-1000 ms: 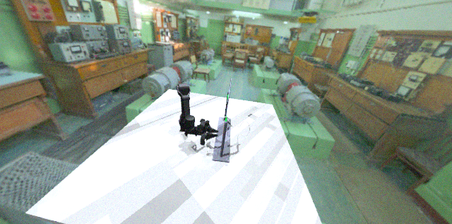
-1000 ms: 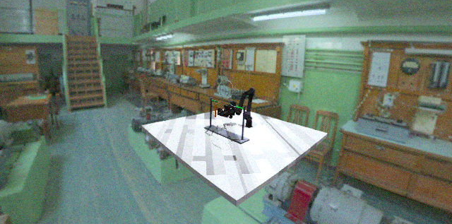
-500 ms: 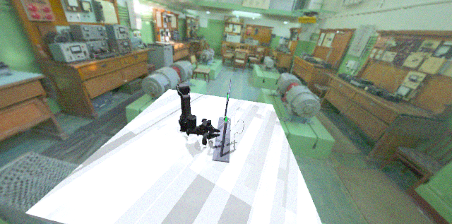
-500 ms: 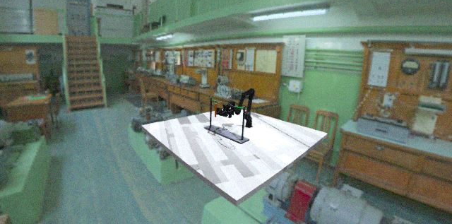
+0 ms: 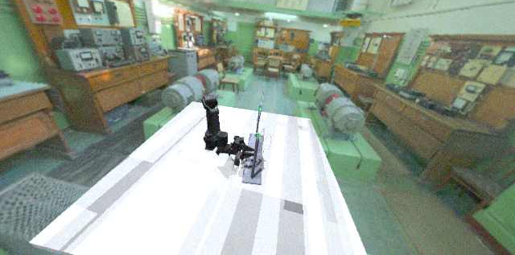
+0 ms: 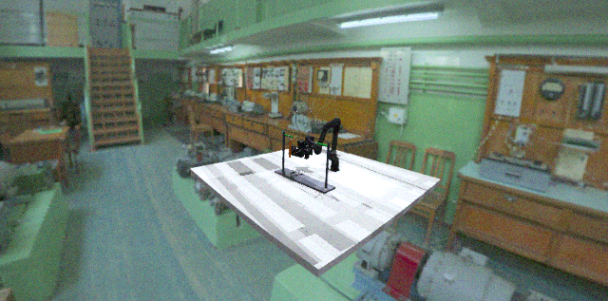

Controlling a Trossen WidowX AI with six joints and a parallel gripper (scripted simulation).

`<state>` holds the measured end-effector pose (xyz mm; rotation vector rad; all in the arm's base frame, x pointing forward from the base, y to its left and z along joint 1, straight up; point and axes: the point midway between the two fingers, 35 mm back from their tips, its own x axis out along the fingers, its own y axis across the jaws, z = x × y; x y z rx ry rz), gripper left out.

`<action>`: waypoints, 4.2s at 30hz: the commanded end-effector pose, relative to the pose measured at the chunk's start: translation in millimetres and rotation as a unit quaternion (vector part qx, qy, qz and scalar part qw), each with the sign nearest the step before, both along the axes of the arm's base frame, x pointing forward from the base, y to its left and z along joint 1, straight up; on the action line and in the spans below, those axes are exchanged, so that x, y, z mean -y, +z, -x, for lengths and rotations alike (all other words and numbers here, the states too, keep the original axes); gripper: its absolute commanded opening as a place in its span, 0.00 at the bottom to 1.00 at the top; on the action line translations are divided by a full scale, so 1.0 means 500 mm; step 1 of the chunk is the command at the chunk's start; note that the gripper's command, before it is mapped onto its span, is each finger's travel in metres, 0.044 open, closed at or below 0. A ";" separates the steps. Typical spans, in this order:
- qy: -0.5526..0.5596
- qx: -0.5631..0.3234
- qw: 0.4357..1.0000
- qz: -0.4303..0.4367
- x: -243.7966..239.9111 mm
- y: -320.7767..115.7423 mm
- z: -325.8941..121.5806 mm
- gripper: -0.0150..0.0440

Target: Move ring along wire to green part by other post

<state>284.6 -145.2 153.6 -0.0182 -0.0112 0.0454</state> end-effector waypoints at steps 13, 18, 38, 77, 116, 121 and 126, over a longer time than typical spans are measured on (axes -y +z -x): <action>-0.001 0.002 1.000 -0.002 -0.003 0.002 -0.051 0.53; -0.001 0.003 1.000 -0.002 -0.006 0.002 -0.067 0.53; -0.001 0.003 1.000 -0.002 -0.010 0.002 -0.088 0.53; 0.004 0.003 1.000 -0.001 -0.006 0.020 -0.088 0.00; 0.005 0.002 1.000 -0.004 -0.054 0.019 -0.086 0.00; 0.006 0.002 1.000 -0.008 -0.066 0.019 -0.086 0.00; 0.006 0.002 1.000 -0.015 -0.079 0.019 -0.086 0.00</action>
